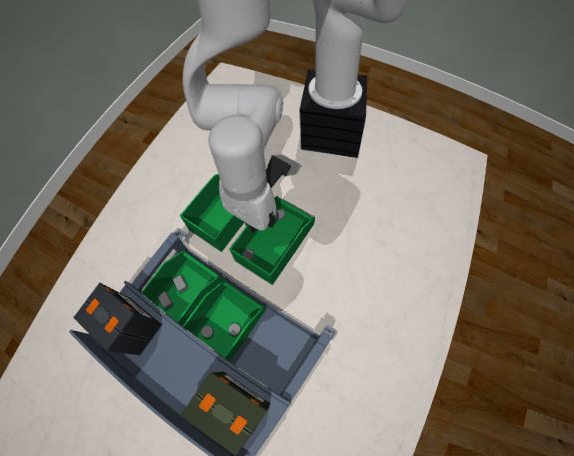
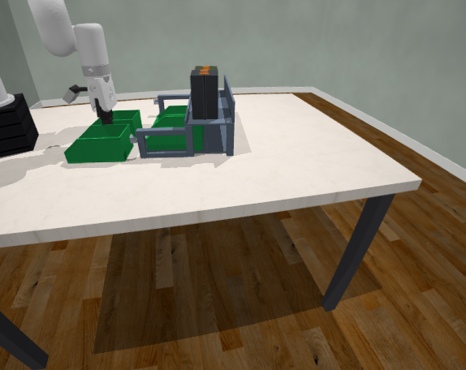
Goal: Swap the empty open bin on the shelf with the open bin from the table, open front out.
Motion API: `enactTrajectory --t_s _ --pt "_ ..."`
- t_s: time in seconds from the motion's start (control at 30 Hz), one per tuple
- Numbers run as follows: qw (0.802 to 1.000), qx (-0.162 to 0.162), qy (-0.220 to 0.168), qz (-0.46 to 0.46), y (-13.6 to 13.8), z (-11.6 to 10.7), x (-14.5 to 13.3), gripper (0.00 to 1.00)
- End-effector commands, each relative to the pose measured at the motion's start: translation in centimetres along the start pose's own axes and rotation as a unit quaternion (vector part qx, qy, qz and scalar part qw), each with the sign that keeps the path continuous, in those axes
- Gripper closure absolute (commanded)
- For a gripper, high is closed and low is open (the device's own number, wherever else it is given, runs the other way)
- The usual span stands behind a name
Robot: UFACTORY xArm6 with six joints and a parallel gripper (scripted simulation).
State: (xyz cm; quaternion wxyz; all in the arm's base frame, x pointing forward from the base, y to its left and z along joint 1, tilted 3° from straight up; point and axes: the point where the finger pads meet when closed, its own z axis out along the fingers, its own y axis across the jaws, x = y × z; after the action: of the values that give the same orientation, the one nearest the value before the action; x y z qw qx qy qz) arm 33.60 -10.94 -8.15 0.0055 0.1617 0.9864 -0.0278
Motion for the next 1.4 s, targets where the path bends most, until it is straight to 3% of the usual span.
enactTrajectory --t_s 0.0,0.43,1.0,1.37 --pt "1.000 0.000 -0.001 0.000 0.0 -0.1 -0.1 1.00" --pt "1.000 0.000 -0.001 0.000 0.0 -0.2 -0.1 1.00" --pt "1.000 0.000 -0.001 0.000 0.0 -3.5 -0.1 1.00" --pt "1.000 0.000 -0.001 0.000 0.0 -3.6 -0.1 1.00"
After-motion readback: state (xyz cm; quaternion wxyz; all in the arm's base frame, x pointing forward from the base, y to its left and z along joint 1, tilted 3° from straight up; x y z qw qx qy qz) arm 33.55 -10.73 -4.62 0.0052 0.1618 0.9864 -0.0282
